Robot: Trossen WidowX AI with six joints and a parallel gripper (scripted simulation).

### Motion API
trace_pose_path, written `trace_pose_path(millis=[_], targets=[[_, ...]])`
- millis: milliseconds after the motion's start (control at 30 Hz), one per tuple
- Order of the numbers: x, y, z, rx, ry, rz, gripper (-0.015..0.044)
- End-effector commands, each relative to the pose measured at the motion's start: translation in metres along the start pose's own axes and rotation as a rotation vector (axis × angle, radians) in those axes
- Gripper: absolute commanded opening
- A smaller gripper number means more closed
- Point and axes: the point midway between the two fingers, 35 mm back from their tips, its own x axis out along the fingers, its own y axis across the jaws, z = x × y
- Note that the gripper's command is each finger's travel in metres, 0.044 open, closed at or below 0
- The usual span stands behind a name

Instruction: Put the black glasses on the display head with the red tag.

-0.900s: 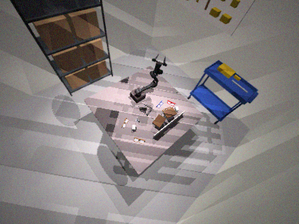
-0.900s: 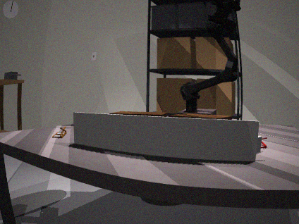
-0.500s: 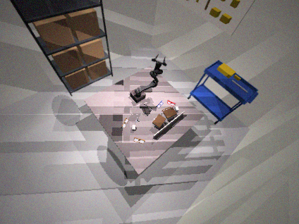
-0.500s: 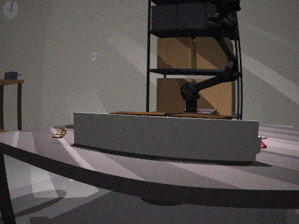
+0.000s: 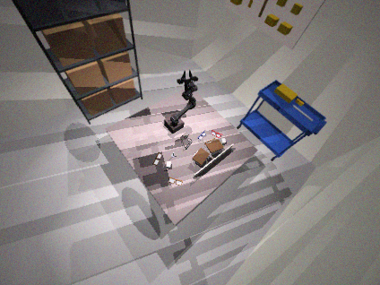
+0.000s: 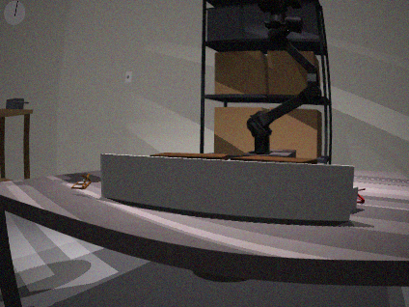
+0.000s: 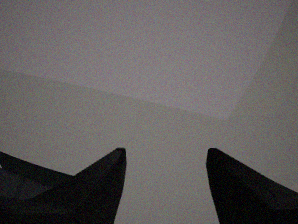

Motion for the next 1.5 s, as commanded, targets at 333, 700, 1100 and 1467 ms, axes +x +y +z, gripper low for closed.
trace_pose_path(millis=[333,700,1100,1467], targets=[[-0.066,0.204,0.095,0.699,-0.153,0.725,0.0200],[-0.197,0.275,0.185,1.138,-0.074,1.356,0.0200],[-0.373,0.250,0.256,1.353,0.180,2.100,0.0200],[-0.526,0.162,0.257,1.091,0.572,2.738,0.0200]])
